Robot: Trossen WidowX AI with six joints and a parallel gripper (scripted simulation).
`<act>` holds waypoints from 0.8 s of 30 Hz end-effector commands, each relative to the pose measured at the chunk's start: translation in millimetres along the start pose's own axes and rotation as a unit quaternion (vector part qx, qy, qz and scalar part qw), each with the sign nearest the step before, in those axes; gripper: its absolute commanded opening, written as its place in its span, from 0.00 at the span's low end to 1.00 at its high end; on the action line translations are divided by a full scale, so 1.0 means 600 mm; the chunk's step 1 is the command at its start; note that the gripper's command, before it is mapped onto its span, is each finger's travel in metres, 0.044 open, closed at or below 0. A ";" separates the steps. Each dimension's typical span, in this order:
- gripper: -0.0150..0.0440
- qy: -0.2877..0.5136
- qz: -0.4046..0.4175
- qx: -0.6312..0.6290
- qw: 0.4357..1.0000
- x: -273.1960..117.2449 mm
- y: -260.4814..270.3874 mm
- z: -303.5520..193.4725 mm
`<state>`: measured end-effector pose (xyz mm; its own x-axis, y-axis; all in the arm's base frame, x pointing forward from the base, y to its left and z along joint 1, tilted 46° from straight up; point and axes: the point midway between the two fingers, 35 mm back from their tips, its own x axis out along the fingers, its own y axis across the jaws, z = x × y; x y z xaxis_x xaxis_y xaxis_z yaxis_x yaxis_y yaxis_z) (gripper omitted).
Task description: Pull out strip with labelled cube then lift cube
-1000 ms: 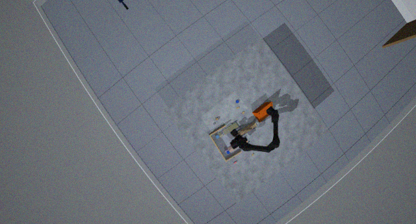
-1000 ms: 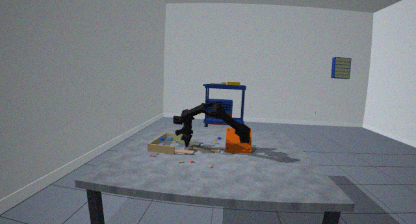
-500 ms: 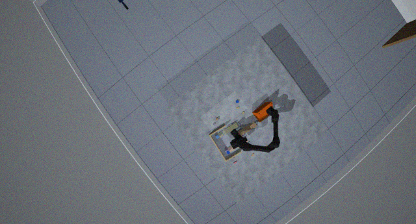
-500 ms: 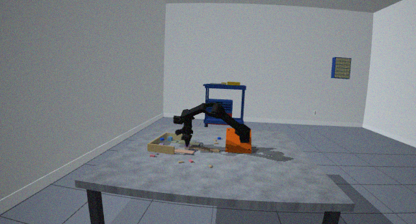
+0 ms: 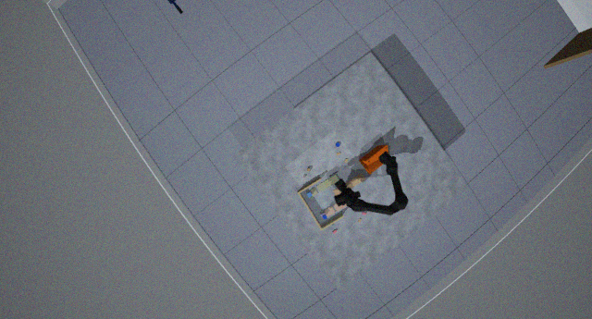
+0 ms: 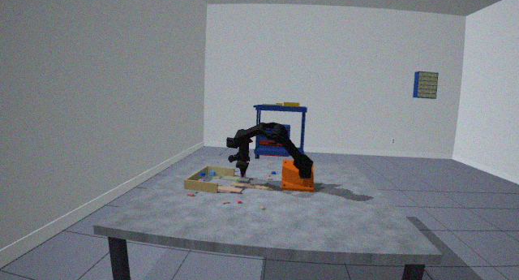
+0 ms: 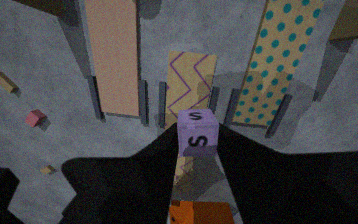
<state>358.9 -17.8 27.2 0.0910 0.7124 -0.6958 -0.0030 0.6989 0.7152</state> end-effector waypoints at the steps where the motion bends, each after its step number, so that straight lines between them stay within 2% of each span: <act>1: 0.25 0.005 -0.001 -0.003 1.000 -0.002 0.002 -0.012; 18: 0.25 0.006 -0.001 -0.002 1.000 -0.004 -0.001 -0.096; 24: 0.25 0.006 -0.002 -0.002 1.000 -0.056 -0.001 -0.095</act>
<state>300.1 -26.6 34.0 0.0722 0.7173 -0.6930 0.0033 0.6947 0.7193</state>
